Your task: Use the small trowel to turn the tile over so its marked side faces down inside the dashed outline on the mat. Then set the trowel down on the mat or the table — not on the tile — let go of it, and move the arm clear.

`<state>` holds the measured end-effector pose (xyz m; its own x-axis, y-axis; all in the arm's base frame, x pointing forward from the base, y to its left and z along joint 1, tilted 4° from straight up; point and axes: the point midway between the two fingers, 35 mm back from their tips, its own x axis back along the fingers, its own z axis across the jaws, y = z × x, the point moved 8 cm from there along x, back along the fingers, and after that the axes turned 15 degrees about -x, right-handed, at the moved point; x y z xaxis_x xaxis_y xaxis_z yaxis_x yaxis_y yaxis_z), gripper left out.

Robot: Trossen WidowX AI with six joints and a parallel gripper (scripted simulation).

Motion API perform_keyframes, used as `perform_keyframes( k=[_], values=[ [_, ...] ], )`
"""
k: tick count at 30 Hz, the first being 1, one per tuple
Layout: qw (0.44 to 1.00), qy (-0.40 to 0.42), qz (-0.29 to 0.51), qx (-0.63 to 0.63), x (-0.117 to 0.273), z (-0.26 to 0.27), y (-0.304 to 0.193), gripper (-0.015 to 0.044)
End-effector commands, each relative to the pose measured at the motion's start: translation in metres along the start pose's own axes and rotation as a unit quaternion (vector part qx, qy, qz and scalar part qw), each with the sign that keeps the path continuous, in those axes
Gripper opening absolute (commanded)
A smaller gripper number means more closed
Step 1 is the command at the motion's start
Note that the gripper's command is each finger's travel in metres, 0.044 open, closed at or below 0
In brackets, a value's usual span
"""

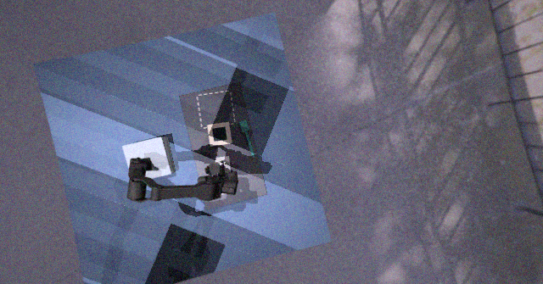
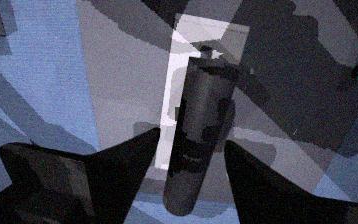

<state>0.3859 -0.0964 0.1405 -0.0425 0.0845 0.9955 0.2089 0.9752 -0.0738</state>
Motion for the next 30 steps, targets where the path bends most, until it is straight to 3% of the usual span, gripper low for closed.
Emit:
perform_keyframes(
  k=[1,9,14,30],
  values=[
    [1.0,0.0,0.001,0.003,0.0,0.0,0.0,0.027],
    [1.0,0.0,0.001,0.003,0.002,0.0,0.0,0.027],
    [1.0,0.0,0.001,0.003,0.045,0.003,0.0,0.027],
    [1.0,-0.005,-0.002,-0.011,0.055,0.003,0.0,0.03]
  ],
)
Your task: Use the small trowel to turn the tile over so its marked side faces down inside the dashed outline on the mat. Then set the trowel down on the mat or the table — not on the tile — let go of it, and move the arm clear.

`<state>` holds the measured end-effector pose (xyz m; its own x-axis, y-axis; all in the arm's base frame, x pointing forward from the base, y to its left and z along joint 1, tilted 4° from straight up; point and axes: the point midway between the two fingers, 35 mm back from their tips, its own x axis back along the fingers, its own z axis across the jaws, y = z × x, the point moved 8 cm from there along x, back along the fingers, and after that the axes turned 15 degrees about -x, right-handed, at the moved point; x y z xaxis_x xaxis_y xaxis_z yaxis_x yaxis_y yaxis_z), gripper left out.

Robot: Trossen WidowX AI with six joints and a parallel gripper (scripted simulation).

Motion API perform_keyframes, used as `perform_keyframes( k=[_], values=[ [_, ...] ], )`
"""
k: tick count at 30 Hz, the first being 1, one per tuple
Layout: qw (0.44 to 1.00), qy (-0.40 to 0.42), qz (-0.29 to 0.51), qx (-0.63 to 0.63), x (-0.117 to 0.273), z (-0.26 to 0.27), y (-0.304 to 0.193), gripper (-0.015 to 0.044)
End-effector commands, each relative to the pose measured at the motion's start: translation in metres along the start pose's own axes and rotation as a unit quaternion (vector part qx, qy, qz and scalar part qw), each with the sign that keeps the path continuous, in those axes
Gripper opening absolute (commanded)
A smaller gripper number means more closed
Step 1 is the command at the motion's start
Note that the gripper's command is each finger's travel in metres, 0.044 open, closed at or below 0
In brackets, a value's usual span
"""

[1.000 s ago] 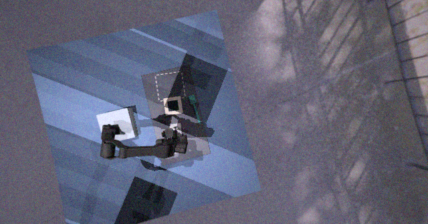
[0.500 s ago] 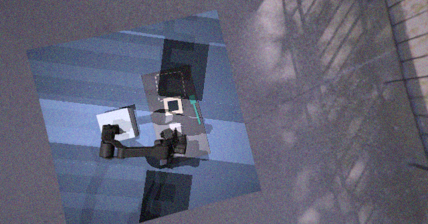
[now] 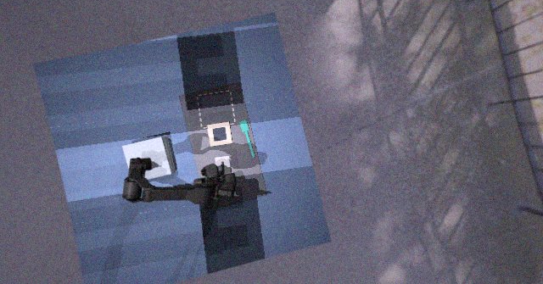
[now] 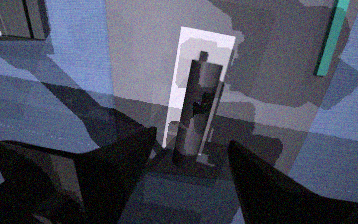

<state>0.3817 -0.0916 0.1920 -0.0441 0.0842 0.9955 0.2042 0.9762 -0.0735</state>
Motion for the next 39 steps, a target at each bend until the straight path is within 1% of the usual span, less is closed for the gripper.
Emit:
perform_keyframes(
  k=[1,10,20,29,39],
  values=[
    [1.0,-0.007,-0.003,-0.024,0.003,0.001,-0.001,0.03],
    [0.984,-0.044,-0.022,-0.17,-0.004,0.004,-0.005,0.03],
    [0.94,-0.079,-0.053,-0.329,-0.011,0.009,-0.008,0.03],
    [0.877,-0.103,-0.09,-0.461,-0.017,0.015,-0.01,0.03],
    [0.782,-0.116,-0.143,-0.595,-0.023,0.023,-0.011,0.03]
  ],
)
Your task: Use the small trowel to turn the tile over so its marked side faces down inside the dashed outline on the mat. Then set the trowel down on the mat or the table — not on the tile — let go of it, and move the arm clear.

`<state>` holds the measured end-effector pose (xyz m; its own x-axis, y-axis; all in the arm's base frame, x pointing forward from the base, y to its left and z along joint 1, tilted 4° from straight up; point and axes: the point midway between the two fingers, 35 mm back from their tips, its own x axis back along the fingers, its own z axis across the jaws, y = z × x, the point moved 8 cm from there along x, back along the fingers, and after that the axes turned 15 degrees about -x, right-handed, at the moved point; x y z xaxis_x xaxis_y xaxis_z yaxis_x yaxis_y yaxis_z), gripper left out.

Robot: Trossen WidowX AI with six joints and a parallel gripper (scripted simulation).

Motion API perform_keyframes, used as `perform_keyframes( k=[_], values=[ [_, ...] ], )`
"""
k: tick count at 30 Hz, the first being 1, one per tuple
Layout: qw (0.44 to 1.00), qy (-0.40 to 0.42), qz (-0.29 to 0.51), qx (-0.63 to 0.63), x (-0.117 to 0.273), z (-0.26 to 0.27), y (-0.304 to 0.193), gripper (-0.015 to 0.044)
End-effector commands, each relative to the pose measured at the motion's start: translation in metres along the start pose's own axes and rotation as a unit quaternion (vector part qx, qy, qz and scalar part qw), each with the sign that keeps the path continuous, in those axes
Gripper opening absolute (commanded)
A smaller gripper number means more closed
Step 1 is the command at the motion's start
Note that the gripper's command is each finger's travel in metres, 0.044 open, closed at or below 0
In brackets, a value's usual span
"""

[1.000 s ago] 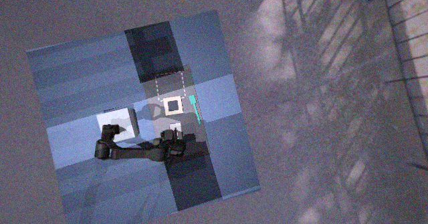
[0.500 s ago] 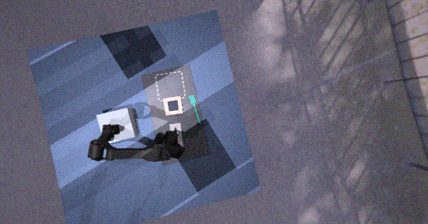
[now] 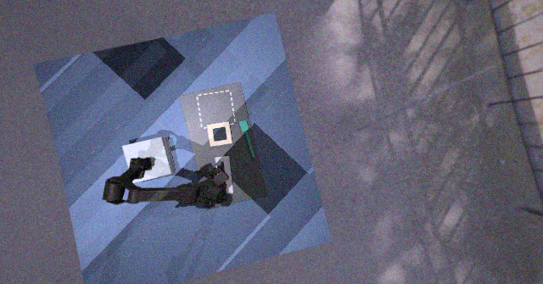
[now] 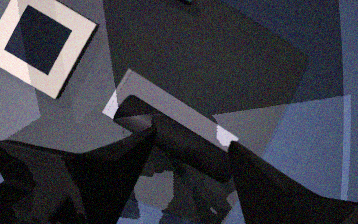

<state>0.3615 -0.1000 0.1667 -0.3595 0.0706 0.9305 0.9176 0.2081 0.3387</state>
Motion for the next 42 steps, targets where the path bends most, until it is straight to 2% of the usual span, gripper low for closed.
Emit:
perform_keyframes(
  k=[1,18,22,27,42],
  values=[
    [0.997,-0.001,-0.028,-0.075,0.002,0.001,-0.003,0.03],
    [0.933,0.013,-0.112,-0.341,-0.002,0.0,-0.021,0.03],
    [0.925,-0.009,-0.085,-0.371,-0.004,0.004,-0.039,0.03],
    [0.898,0.003,-0.102,-0.427,-0.006,0.007,-0.044,0.03],
    [0.765,0.073,-0.155,-0.622,-0.014,0.02,-0.061,0.03]
  ],
)
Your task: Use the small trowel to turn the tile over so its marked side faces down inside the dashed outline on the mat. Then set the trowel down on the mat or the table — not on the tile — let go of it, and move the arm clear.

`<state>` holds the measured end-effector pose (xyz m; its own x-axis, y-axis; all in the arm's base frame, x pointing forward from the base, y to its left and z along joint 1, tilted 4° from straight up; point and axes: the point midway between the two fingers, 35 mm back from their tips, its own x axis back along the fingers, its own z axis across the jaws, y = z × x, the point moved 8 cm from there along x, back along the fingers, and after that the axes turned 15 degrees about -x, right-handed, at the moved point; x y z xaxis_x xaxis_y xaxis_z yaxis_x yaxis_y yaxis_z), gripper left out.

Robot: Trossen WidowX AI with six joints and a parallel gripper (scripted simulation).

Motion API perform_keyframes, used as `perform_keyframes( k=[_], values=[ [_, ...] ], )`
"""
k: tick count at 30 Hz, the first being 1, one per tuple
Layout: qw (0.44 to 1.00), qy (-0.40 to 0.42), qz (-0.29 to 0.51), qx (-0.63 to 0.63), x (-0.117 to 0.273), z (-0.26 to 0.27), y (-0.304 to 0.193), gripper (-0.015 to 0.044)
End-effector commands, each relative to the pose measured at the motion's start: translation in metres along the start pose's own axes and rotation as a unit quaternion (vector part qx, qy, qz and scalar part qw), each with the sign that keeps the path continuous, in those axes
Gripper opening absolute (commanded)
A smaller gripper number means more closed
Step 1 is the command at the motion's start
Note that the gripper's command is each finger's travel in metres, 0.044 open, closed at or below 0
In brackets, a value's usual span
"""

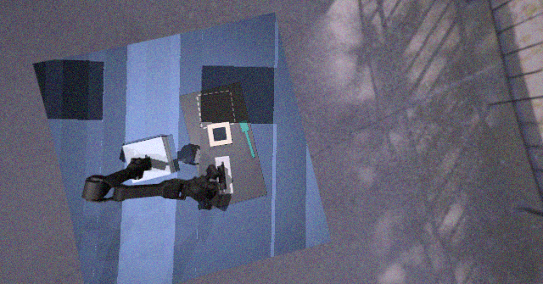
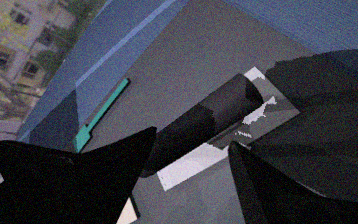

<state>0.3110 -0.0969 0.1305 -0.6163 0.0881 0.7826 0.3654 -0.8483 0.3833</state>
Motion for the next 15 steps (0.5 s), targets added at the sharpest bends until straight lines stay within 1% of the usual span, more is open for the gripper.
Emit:
perform_keyframes(
  k=[1,8,15],
  values=[
    [0.997,0.028,-0.007,-0.073,0.003,-0.003,-0.005,0.03],
    [0.981,0.063,-0.009,-0.185,0.004,-0.01,-0.014,0.03],
    [0.951,0.098,-0.002,-0.294,0.007,-0.017,-0.024,0.03]
  ],
)
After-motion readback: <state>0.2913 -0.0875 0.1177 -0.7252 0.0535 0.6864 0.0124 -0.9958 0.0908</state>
